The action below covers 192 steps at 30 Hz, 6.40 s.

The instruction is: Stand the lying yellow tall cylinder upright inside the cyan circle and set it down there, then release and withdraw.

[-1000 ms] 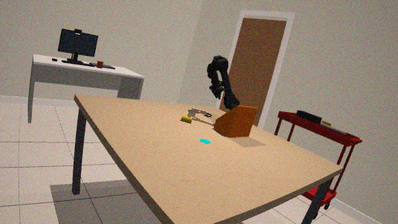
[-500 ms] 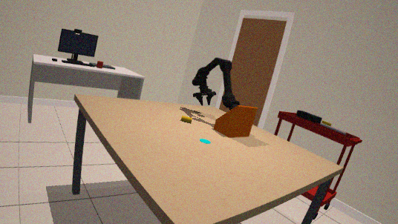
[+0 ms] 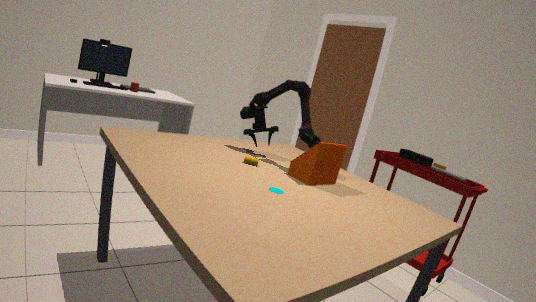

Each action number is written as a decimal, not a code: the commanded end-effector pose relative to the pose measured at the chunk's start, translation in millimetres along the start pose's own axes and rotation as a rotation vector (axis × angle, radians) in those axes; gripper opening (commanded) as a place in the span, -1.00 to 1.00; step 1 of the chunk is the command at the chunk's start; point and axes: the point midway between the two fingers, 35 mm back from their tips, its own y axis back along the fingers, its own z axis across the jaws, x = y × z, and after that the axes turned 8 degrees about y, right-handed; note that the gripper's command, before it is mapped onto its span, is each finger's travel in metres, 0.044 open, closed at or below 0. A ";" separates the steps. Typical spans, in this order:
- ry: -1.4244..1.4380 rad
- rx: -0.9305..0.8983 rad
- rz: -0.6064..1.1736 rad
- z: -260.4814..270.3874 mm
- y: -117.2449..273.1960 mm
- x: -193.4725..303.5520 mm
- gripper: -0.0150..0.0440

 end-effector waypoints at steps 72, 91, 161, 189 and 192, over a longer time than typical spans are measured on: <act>1.529 -0.168 -0.346 84.0 -8.2 234.1 -0.14; 1.530 -0.167 -0.346 63.0 48.1 240.3 -0.14; 2.586 -0.030 -0.448 39.8 61.8 420.0 -0.14; 3.033 0.105 -0.492 1.8 42.2 496.8 -0.14; 3.080 0.123 -0.496 -3.4 39.3 504.4 -0.14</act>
